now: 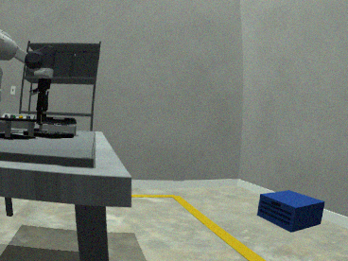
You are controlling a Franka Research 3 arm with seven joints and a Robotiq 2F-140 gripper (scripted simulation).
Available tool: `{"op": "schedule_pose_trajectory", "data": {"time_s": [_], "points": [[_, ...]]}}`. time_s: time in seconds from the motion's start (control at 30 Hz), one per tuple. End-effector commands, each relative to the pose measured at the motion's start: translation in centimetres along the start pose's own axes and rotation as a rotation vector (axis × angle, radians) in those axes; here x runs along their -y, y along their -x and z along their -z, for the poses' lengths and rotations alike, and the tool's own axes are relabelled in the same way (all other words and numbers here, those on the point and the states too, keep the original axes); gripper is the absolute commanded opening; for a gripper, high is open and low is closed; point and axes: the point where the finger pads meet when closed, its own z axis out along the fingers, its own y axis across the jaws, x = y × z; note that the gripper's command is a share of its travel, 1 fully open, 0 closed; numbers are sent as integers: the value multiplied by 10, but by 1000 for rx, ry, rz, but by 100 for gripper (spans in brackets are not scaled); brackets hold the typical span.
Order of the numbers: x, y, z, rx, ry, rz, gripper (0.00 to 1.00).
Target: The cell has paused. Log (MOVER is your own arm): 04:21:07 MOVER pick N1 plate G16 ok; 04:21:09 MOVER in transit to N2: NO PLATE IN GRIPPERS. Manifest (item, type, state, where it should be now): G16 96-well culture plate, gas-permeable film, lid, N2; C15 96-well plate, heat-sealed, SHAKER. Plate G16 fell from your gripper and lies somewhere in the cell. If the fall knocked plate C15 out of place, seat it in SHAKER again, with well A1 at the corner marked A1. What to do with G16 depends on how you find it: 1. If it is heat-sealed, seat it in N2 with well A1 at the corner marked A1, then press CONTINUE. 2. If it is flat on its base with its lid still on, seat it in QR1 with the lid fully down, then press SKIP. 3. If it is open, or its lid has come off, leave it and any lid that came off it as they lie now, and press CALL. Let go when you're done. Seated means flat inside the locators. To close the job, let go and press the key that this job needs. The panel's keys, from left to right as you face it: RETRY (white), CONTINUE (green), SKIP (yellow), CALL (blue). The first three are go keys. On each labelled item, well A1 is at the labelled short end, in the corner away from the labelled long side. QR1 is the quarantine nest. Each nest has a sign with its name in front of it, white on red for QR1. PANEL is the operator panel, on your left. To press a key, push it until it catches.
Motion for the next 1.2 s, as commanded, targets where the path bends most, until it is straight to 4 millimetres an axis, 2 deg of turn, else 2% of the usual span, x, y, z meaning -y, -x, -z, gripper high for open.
{"op": "schedule_pose_trajectory", "data": {"time_s": [0.0,1.17], "points": [[0,2,0,5,-2,4,70],[1,2,-7,5,-2,4,70]]}}
